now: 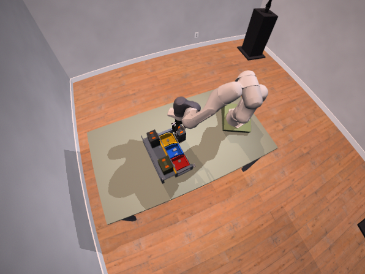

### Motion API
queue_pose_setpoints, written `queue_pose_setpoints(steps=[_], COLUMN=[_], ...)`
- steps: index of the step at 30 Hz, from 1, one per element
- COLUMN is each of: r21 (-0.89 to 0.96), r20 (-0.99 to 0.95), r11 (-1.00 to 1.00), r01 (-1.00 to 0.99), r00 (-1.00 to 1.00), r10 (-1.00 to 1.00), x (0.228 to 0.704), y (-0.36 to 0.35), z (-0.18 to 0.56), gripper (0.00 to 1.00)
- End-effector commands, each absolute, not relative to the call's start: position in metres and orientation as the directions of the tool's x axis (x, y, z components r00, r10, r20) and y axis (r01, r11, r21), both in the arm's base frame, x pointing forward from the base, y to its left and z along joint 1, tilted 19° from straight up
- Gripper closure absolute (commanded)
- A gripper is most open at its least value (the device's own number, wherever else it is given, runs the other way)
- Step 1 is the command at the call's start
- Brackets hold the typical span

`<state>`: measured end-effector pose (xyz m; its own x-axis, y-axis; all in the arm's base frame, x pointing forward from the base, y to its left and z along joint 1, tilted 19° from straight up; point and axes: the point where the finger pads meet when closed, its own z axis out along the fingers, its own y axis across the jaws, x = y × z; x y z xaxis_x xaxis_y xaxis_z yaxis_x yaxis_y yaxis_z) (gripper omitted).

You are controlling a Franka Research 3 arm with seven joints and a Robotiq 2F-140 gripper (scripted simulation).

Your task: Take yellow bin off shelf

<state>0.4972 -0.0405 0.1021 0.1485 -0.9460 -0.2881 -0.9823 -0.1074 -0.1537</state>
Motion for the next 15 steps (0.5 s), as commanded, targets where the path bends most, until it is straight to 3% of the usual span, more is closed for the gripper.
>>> queue_pose_setpoints(steps=[1,15], r21=[-0.169,-0.169], r20=[-0.276,-0.276], r11=[-0.102,-0.102], r01=[-0.980,-0.980], r00=[0.146,0.146], r10=[-0.950,-0.950], x=[0.5039,0.5040], y=[-0.0443,-0.0443], z=[0.1088,0.1088], gripper=[1.00,1.00])
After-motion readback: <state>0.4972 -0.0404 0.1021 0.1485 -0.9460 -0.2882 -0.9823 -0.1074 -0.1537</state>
